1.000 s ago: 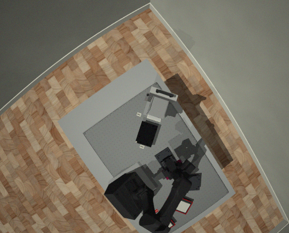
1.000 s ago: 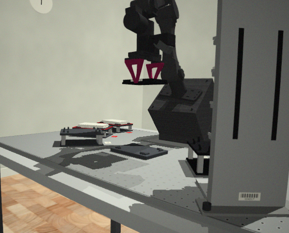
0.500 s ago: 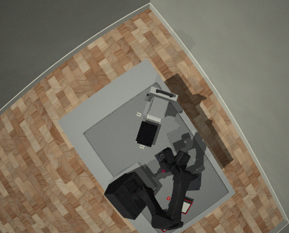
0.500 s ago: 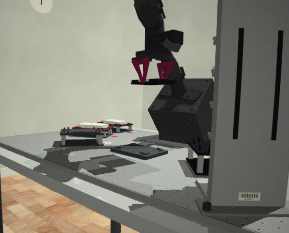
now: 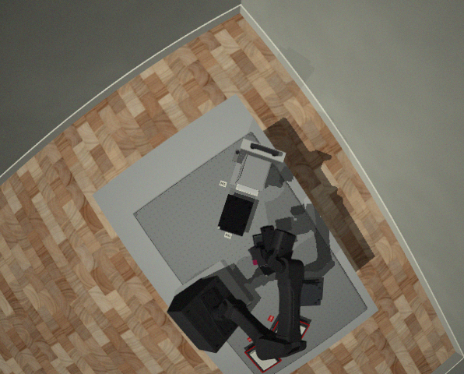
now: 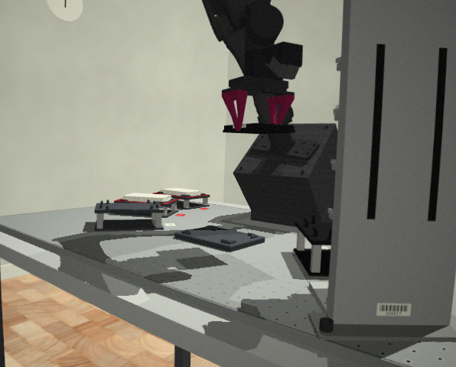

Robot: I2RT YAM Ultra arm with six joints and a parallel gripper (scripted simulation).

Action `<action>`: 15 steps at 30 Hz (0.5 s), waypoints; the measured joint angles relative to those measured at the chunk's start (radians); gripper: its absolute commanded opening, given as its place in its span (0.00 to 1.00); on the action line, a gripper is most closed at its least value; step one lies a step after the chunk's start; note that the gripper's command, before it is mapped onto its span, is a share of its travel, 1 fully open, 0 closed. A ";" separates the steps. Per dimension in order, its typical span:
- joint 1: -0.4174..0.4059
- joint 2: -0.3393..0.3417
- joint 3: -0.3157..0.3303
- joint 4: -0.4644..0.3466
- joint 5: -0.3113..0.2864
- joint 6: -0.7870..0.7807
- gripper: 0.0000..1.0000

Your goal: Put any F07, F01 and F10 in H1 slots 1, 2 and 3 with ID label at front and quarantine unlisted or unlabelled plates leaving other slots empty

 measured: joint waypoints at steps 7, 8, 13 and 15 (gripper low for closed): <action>0.092 0.077 0.042 -0.011 0.048 0.153 0.86; 0.105 0.088 0.048 -0.013 0.054 0.180 0.86; 0.142 0.118 0.067 -0.021 0.077 0.283 0.86; 0.163 0.140 0.080 -0.024 0.087 0.332 0.86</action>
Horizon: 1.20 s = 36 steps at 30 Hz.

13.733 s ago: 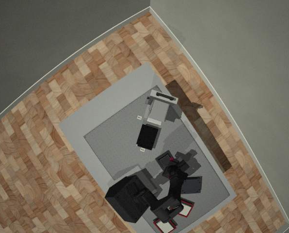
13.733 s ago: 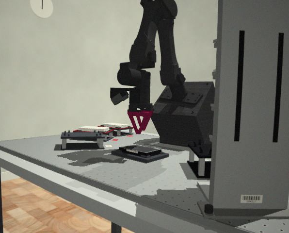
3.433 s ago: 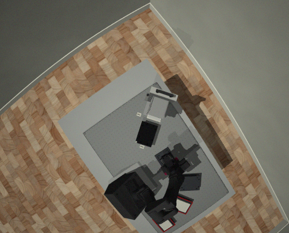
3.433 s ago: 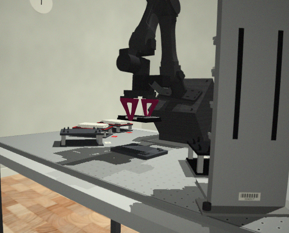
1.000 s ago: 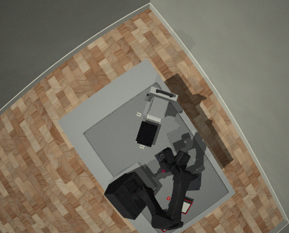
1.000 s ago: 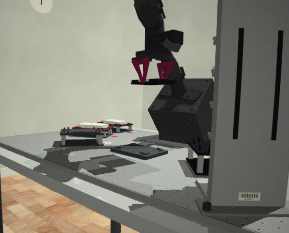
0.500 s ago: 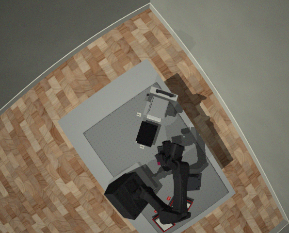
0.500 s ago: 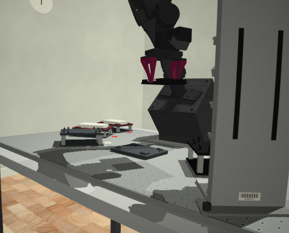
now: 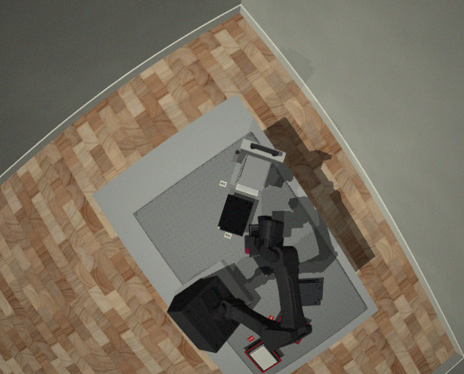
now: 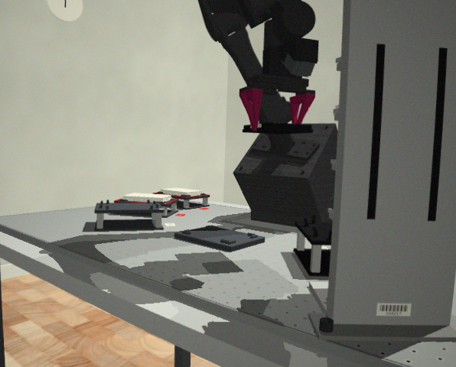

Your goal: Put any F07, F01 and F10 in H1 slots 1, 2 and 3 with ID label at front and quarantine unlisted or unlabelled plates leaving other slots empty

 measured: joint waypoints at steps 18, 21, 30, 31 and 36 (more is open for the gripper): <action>0.148 0.179 0.110 -0.026 0.064 0.334 0.86; 0.175 0.212 0.128 -0.030 0.071 0.420 0.86; 0.235 0.296 0.182 -0.042 0.089 0.583 0.86; 0.238 0.302 0.187 -0.045 0.092 0.592 0.86; 0.265 0.356 0.230 -0.053 0.103 0.635 0.86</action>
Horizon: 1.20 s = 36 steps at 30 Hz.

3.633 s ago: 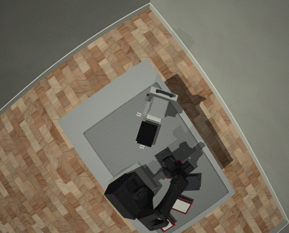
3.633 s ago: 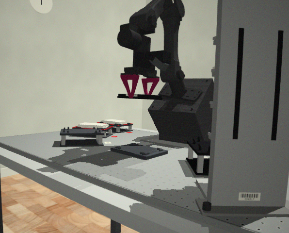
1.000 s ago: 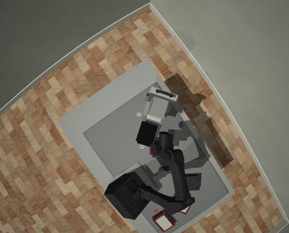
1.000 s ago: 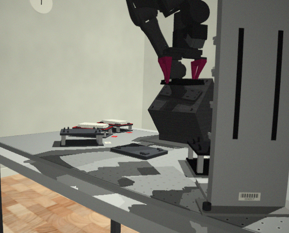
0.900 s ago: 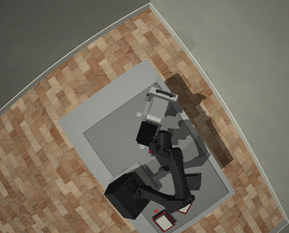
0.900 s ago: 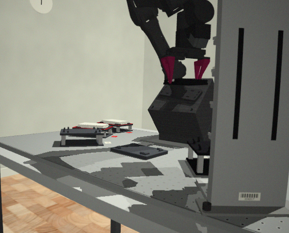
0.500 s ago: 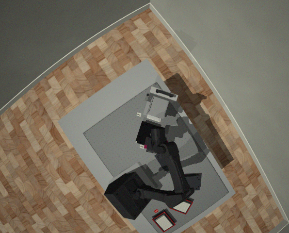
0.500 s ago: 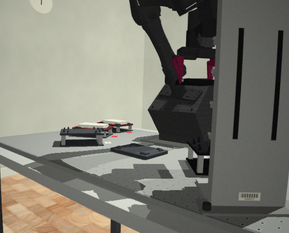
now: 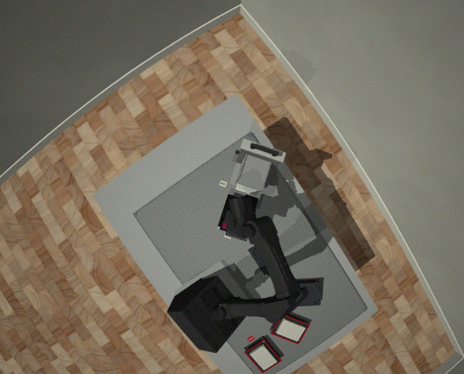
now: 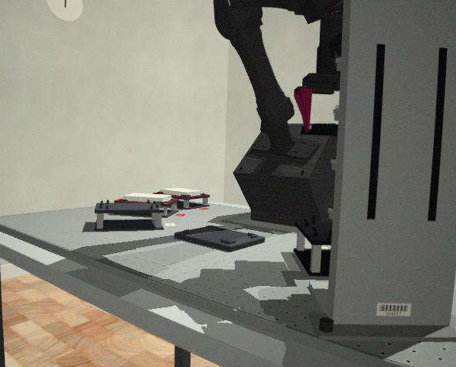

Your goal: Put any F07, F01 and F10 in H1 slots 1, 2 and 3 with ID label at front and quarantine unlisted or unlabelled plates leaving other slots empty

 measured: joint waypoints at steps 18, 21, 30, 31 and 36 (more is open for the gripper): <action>-0.018 0.053 -0.034 0.084 -0.003 0.003 0.86; -0.034 0.058 -0.054 0.118 -0.008 -0.014 0.86; -0.069 0.071 -0.093 0.211 -0.021 -0.063 0.86; -0.075 0.074 -0.100 0.222 -0.022 -0.068 0.86; -0.103 0.087 -0.131 0.273 -0.030 -0.097 0.86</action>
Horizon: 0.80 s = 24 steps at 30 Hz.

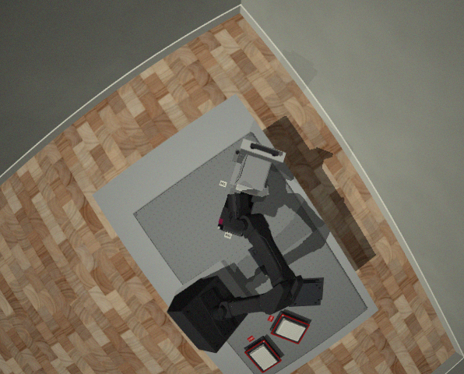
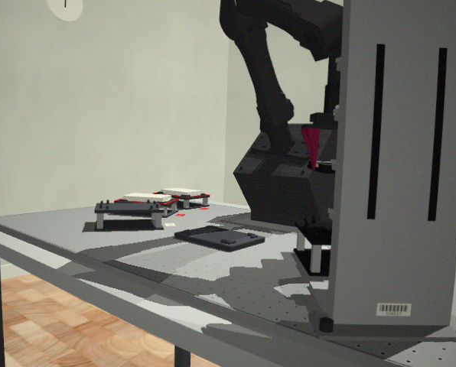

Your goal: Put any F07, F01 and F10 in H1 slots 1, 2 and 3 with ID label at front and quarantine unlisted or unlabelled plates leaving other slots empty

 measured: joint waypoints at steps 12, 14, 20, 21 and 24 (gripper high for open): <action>-0.048 0.029 -0.047 0.122 -0.019 -0.061 0.86; -0.060 0.038 -0.058 0.142 -0.022 -0.071 0.86; -0.071 0.047 -0.068 0.182 -0.029 -0.092 0.86; -0.071 0.048 -0.068 0.185 -0.029 -0.094 0.86; -0.071 0.047 -0.069 0.190 -0.030 -0.097 0.86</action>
